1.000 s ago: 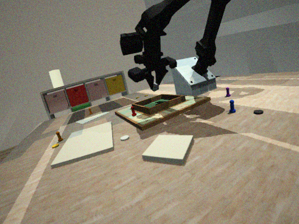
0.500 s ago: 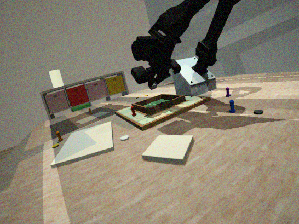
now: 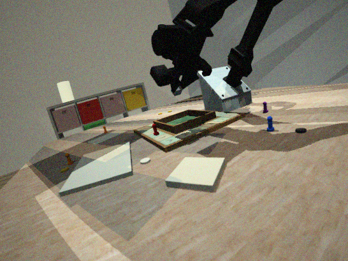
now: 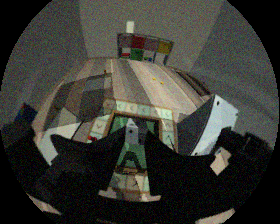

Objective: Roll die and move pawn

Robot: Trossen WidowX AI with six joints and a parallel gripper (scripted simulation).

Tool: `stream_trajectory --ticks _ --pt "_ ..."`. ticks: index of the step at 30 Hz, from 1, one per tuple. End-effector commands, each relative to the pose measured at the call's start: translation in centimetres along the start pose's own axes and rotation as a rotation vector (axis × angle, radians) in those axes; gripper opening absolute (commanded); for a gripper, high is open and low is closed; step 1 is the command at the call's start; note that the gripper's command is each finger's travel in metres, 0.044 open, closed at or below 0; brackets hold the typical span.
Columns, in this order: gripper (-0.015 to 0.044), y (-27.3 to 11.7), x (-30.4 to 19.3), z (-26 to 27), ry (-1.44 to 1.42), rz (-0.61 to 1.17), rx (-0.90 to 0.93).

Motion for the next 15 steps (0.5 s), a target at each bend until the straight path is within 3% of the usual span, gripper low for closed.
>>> stream_trajectory --ticks 1,10,15 --pt "0.0000 -0.18 0.07 0.05 -0.001 -0.007 0.000" --pt "0.0000 -0.03 0.01 0.01 0.000 0.000 0.000" --pt "0.0131 -0.03 0.01 0.01 0.000 0.000 0.000"
Point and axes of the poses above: the point midway between the two fingers, 35 mm back from their tips, its own y axis out along the fingers, its own z axis across the jaws, x = y × z, the point moved 7 cm from there along -y, back along the fingers, and after that the axes turned 9 degrees about -y, right-handed, at the moved point
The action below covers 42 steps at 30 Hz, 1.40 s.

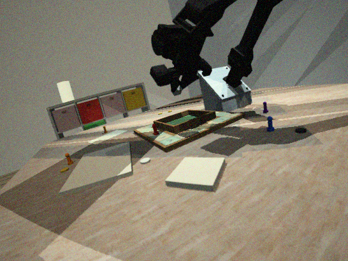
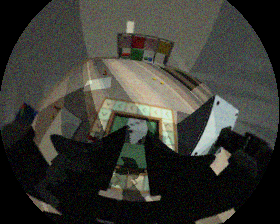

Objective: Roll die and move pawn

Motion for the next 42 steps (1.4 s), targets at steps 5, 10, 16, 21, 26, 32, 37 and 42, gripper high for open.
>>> stream_trajectory --ticks 5,10,16,21,26,32,37,42 --pt "0.0263 -0.6 0.7 -0.1 0.000 -0.002 -0.001" --pt "0.0394 -2.6 2.9 -0.4 -0.001 -0.008 -0.001" --pt "0.0440 0.0 3.8 -0.5 -0.043 0.260 -0.043" --pt "0.0440 4.0 6.1 -0.9 -0.016 0.770 0.091" --pt "0.0440 4.5 6.5 -1.0 -0.002 0.831 0.131" --pt "0.0387 4.1 6.2 -0.7 -0.072 0.752 0.103" --pt "0.0256 4.2 6.2 2.9 -0.570 0.721 0.327" --pt "0.0200 4.4 5.7 6.6 -1.086 0.638 0.562"
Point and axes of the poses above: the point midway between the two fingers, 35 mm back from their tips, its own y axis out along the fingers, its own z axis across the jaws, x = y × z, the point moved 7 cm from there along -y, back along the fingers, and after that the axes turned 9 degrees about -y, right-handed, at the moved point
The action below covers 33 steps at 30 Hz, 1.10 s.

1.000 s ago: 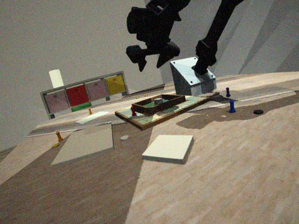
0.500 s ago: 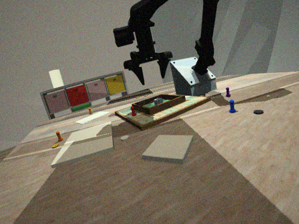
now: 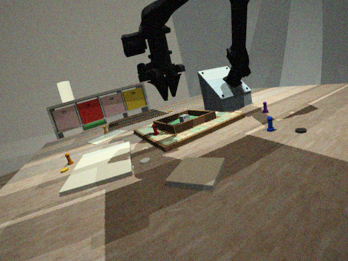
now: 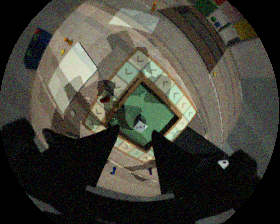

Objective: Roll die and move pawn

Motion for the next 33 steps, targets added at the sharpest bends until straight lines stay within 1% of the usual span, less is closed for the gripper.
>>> stream_trajectory --ticks 1,5,7,27,30,33 --pt "0.0200 1.1 2.4 4.3 -0.727 0.002 0.048" --pt "0.0200 2.0 3.5 6.8 -1.149 -0.007 0.078" --pt "0.0200 2.2 3.7 7.2 -1.220 -0.010 0.083" --pt "0.0200 2.2 3.9 7.1 -1.220 -0.010 0.083" --pt "0.0200 3.5 3.9 7.2 -1.220 -0.010 0.083" --pt "0.0200 3.7 3.9 7.3 -1.220 -0.010 0.084"
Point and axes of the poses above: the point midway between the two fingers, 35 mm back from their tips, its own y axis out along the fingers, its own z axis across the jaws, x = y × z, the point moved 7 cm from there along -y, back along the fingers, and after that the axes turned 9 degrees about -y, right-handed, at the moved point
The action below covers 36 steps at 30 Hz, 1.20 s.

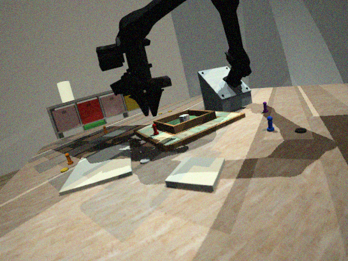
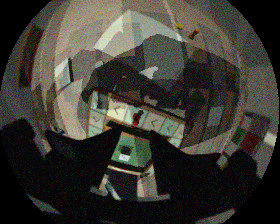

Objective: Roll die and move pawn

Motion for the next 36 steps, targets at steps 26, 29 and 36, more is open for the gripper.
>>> stream_trajectory --ticks 26,29,36 --pt "0.0200 4.7 -0.1 0.1 0.006 0.005 0.012" --pt "0.0200 5.0 -0.2 0.1 0.006 0.004 0.013" --pt "0.0036 5.0 -0.2 0.1 0.006 0.004 0.013"
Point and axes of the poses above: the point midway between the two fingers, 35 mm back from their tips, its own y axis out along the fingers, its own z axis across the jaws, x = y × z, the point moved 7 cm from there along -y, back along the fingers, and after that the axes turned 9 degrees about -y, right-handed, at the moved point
